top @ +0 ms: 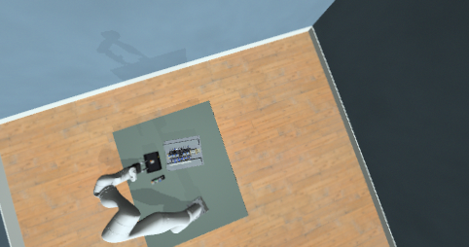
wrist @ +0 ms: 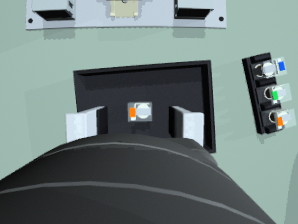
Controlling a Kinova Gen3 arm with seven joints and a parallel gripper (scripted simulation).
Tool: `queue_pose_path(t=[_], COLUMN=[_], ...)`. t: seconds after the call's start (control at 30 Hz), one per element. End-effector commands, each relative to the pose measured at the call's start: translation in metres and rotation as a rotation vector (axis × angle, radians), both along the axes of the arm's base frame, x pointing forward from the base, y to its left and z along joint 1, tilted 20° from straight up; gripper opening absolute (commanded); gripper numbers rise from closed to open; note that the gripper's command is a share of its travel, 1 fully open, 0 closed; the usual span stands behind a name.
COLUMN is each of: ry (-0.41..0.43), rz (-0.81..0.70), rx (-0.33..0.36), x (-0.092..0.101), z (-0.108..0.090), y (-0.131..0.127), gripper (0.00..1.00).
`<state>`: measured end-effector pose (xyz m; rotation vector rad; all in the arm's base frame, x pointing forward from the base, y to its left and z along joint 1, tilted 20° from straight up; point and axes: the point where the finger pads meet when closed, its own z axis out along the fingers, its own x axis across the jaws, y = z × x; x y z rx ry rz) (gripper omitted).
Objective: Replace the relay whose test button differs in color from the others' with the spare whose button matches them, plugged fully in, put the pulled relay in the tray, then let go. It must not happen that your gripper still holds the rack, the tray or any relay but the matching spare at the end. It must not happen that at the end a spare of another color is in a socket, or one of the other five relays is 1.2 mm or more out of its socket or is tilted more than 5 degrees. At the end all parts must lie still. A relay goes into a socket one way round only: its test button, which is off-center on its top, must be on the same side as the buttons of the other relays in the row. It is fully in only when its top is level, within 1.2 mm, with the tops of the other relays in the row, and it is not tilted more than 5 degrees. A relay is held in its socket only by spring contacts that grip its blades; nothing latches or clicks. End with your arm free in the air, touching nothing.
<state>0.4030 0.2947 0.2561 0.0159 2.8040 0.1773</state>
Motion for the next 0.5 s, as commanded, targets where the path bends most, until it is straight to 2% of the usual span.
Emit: queue_pose_path(t=[0.0,0.33,0.47], ry=[-0.001,0.0,-0.008], rz=[0.001,0.001,0.058], rx=[0.001,0.0,-0.019], x=[-0.0001,0.0001,-0.0092], z=[0.0001,-0.0019,-0.003], y=[0.0003,0.0005,0.0031], gripper=[1.0,1.0,1.0])
